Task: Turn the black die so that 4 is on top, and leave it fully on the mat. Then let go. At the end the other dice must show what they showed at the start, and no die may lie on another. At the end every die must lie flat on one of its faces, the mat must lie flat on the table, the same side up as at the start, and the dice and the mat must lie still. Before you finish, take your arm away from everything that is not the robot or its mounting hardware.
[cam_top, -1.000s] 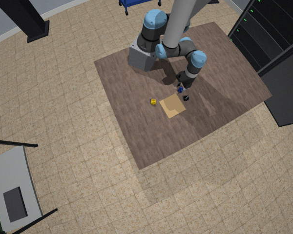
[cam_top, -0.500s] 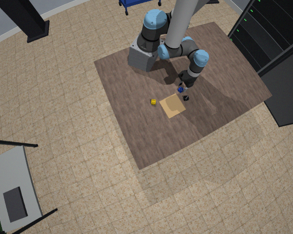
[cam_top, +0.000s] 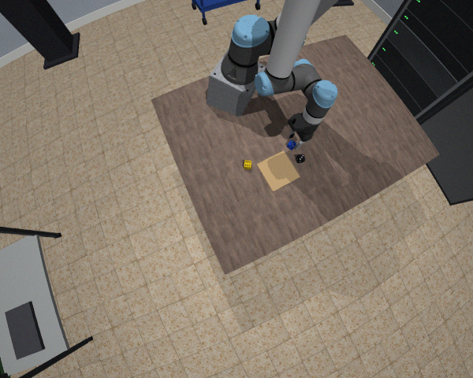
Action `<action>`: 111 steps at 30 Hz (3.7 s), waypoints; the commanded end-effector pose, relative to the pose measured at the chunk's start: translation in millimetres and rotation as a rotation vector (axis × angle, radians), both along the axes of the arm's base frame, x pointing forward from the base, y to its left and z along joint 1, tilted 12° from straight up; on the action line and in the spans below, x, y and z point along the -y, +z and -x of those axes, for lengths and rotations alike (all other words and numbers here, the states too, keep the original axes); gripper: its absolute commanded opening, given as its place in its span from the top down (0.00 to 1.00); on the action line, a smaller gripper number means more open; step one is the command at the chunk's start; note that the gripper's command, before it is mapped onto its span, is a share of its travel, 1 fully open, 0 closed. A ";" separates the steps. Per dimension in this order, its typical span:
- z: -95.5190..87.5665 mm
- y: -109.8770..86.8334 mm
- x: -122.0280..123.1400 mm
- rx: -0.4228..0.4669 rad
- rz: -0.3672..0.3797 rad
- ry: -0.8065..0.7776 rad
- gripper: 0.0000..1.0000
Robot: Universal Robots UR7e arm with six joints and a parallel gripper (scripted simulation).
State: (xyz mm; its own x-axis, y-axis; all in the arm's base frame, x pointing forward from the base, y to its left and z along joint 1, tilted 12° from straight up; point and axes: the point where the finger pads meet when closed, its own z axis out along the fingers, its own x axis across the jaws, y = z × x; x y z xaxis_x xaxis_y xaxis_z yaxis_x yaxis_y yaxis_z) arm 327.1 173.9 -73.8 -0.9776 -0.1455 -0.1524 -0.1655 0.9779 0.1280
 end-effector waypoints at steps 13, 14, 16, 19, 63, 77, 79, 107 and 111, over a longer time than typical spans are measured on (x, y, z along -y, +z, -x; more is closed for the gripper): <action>-2.6 1.5 -0.8 0.006 0.000 0.001 0.00; -2.6 1.5 -0.8 0.006 0.000 0.001 0.00; -2.6 1.5 -0.8 0.006 0.000 0.001 0.00; -2.6 1.5 -0.8 0.006 0.000 0.001 0.00; -74.9 13.7 -14.7 0.006 0.000 0.001 0.00; -74.9 13.7 -14.7 0.006 0.000 0.001 0.00; -74.9 13.7 -14.7 0.006 0.000 0.001 0.00; -72.0 34.5 -11.5 0.006 0.000 0.001 0.00; -70.0 49.1 -9.3 0.006 0.000 0.001 0.00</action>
State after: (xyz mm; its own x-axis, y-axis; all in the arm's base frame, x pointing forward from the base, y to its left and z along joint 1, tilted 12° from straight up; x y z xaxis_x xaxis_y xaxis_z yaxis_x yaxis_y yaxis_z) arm 398.7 186.3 -42.0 -0.9763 -0.1475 -0.1581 -0.1682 0.9776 0.1267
